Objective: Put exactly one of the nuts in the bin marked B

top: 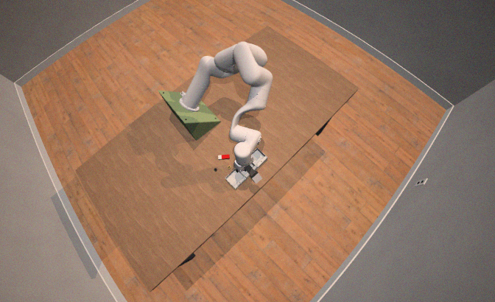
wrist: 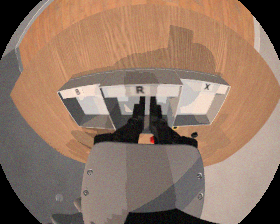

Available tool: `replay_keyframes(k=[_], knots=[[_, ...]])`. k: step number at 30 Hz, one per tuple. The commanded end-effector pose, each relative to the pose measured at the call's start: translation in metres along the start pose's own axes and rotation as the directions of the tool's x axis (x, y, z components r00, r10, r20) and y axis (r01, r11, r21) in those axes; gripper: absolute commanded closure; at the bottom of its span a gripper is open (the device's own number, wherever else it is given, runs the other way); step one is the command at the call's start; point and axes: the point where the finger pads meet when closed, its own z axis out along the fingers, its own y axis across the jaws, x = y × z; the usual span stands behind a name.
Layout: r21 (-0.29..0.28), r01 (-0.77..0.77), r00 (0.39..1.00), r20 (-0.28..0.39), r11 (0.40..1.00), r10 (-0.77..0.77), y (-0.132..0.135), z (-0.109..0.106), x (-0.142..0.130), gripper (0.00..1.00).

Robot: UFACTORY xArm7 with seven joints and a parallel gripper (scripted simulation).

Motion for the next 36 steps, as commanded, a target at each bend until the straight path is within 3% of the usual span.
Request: replay_keyframes(k=[1,21,36], knots=[[-0.003,0.000,1.000,-0.005,1.000,0.000,0.001,-0.002,0.001,0.93],[-0.003,0.000,1.000,-0.005,1.000,0.000,0.001,-0.014,0.001,0.93],[-0.003,0.000,1.000,-0.005,1.000,0.000,0.001,-0.042,0.001,0.93]])
